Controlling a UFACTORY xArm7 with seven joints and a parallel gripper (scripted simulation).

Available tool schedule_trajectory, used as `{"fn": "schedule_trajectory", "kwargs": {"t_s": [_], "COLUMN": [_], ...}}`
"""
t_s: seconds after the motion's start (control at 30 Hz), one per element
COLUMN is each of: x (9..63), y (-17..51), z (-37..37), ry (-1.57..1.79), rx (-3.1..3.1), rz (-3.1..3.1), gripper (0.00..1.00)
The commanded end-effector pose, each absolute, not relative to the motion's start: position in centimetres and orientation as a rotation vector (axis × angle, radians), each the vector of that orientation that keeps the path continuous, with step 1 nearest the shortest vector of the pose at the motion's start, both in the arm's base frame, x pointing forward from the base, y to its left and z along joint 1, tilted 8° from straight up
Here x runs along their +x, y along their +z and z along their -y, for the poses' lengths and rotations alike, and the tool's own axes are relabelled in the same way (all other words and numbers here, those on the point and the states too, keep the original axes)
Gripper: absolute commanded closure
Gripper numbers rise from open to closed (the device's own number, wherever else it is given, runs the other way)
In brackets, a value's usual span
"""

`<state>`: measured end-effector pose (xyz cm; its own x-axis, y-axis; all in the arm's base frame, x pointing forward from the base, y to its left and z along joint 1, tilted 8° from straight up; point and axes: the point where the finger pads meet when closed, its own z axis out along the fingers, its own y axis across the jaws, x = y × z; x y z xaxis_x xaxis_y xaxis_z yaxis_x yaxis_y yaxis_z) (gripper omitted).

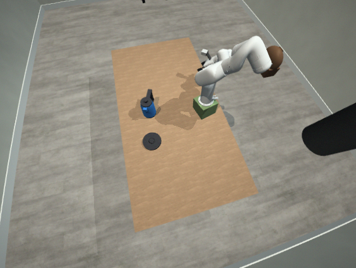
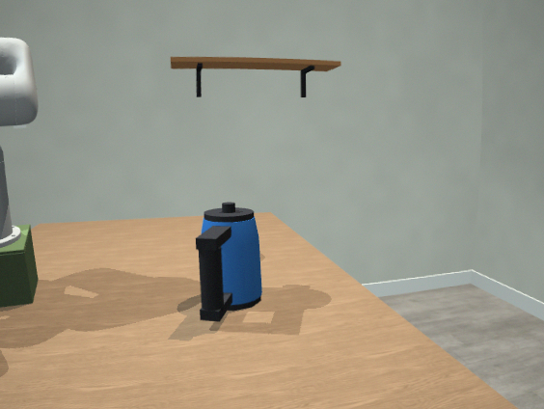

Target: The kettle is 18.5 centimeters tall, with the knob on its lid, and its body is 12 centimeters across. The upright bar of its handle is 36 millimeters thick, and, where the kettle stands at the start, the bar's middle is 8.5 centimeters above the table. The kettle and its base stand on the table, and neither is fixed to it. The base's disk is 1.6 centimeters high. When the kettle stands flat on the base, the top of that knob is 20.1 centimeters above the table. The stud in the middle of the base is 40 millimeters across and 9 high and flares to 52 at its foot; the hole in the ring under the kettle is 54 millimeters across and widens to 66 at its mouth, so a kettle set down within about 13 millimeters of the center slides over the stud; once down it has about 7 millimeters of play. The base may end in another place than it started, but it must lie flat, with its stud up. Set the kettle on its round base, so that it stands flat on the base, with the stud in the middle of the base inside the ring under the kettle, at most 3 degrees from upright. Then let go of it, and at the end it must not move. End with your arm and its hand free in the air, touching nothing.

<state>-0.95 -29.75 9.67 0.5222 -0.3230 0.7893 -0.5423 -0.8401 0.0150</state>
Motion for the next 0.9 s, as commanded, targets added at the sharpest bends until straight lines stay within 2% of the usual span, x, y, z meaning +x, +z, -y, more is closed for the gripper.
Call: {"fn": "schedule_trajectory", "kwargs": {"t_s": [0.0,0.53,0.57,0.87], "x": [-1.00,-1.00,-1.00,-1.00], "y": [9.71,9.71,9.71,9.72], "z": [29.81,29.81,29.81,29.82], "ry": [1.217,1.217,1.217,1.216], "rx": [2.505,2.505,2.505,2.506], "rz": [0.727,0.727,0.727,0.729], "gripper": [0.00,0.00,0.19,0.19]}}
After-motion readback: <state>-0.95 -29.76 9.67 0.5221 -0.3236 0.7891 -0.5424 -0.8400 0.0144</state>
